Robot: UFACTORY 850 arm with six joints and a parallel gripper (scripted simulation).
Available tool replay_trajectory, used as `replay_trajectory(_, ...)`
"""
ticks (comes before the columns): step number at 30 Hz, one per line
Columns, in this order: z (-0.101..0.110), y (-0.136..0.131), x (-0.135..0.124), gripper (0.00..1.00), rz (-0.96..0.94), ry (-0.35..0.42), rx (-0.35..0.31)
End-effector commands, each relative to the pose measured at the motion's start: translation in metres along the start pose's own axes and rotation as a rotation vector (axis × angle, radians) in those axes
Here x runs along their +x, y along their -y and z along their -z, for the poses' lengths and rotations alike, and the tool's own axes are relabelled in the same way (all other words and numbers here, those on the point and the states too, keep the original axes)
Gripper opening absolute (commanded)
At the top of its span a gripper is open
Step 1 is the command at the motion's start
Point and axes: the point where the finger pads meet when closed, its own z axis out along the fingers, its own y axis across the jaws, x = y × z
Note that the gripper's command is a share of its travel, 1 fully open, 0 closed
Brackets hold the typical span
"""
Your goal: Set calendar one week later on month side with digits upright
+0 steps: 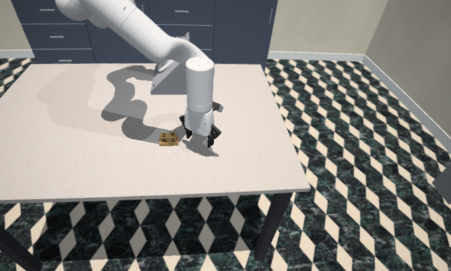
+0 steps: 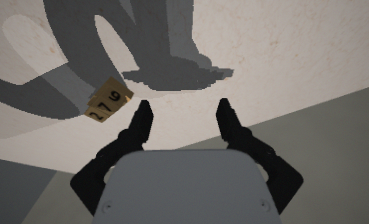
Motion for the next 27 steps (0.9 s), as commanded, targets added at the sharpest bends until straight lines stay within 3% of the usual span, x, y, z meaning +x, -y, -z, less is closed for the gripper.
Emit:
replay_trajectory(1,0.001,-0.006,-0.001,1.00,0.019,0.000,0.000)
replay_trajectory(8,0.001,-0.034,-0.003,1.00,0.058,0.000,0.000)
replay_trajectory(15,-0.001,-0.034,-0.003,1.00,0.058,0.000,0.000)
replay_trajectory(27,-0.027,-0.034,-0.003,1.00,0.058,0.000,0.000)
